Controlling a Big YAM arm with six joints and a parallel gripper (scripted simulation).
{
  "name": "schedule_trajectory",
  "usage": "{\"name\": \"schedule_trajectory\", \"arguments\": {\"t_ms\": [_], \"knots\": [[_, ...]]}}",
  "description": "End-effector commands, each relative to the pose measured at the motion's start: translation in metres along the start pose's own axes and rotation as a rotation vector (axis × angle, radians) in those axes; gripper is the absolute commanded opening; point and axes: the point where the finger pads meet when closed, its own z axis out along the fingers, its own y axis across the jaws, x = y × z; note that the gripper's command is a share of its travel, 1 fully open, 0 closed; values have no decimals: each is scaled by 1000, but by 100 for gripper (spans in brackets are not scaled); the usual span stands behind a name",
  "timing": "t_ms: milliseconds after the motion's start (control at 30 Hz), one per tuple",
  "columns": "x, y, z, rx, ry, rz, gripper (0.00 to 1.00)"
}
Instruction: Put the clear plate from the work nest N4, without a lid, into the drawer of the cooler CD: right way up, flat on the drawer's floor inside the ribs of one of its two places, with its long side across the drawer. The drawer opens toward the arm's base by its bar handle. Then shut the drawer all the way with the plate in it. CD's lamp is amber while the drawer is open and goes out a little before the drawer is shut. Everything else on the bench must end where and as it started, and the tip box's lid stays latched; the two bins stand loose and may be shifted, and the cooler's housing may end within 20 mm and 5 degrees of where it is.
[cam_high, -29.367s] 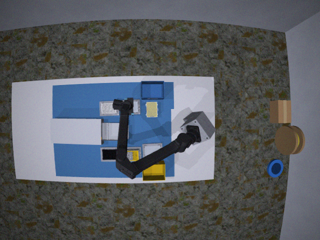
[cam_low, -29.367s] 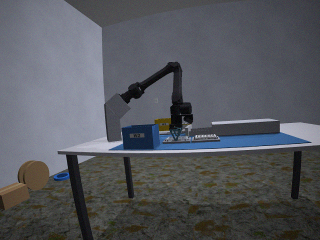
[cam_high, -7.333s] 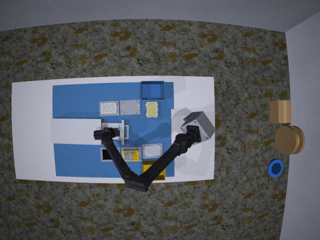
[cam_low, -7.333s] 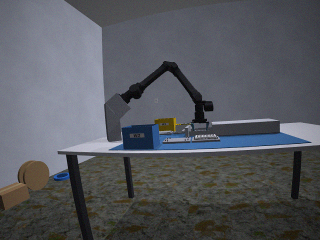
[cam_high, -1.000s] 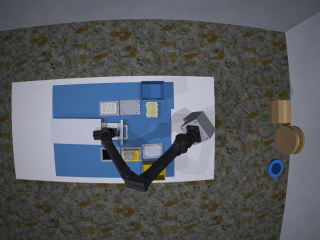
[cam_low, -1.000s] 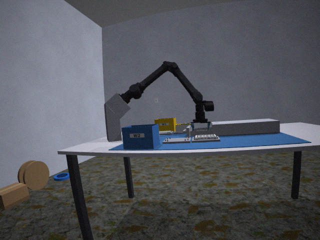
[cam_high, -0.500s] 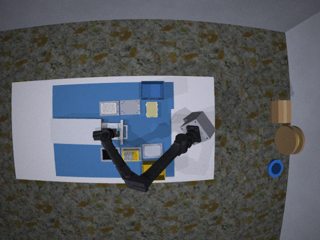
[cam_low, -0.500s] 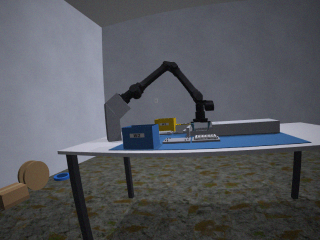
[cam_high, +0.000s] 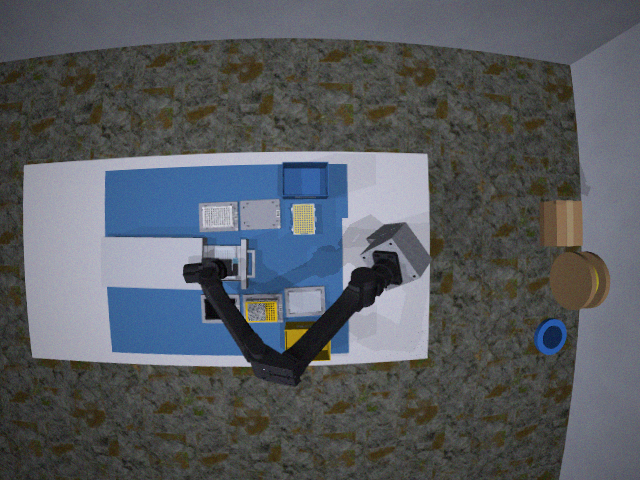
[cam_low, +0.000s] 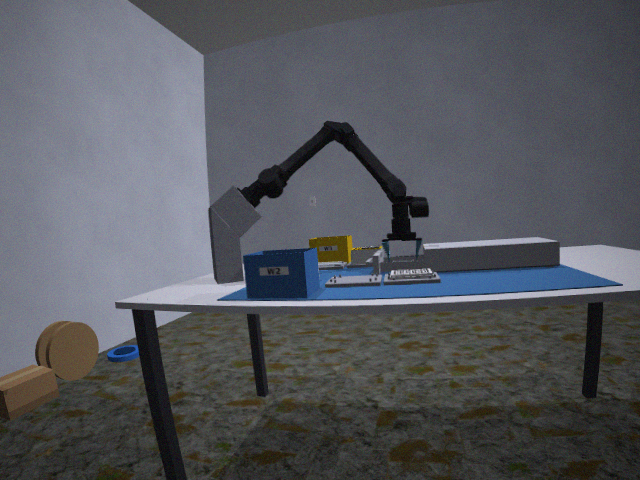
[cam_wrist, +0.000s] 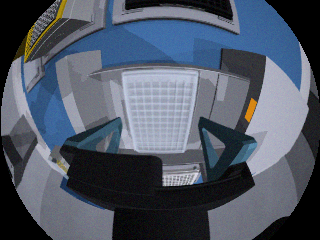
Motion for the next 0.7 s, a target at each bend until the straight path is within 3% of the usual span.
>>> {"name": "schedule_trajectory", "arguments": {"t_ms": [0,667], "knots": [[6,-16,-31,44,13,-7,100],[7,-10,-53,36,14,-2,100]]}}
